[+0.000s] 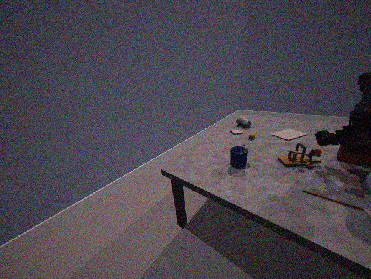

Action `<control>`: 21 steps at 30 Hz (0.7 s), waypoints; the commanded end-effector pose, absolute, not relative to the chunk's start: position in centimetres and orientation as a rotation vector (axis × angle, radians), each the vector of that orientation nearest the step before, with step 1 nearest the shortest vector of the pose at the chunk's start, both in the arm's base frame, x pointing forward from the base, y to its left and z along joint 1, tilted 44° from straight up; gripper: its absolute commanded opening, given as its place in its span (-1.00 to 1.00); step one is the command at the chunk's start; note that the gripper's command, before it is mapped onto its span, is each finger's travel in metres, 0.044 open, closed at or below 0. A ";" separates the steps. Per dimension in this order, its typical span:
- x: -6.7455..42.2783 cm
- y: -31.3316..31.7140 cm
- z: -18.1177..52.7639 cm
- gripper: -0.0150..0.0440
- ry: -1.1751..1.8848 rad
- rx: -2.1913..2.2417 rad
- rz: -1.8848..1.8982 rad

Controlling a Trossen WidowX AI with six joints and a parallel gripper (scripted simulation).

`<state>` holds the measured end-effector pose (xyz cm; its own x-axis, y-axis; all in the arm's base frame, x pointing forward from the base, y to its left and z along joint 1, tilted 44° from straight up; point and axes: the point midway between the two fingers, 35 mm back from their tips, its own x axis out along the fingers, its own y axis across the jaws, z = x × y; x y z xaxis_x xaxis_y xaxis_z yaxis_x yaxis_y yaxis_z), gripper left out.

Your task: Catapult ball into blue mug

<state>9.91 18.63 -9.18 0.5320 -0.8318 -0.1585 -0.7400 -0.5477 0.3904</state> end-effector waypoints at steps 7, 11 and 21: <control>10.0 17.7 -10.0 -0.49 -1.303 2.484 -0.465; 10.1 17.3 -10.5 -0.49 -1.303 2.484 -0.465; 10.3 16.3 -11.8 -0.49 -1.303 2.485 -0.465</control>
<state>10.20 16.97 -11.49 0.5362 -0.8294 -0.1566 -0.7371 -0.5506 0.3919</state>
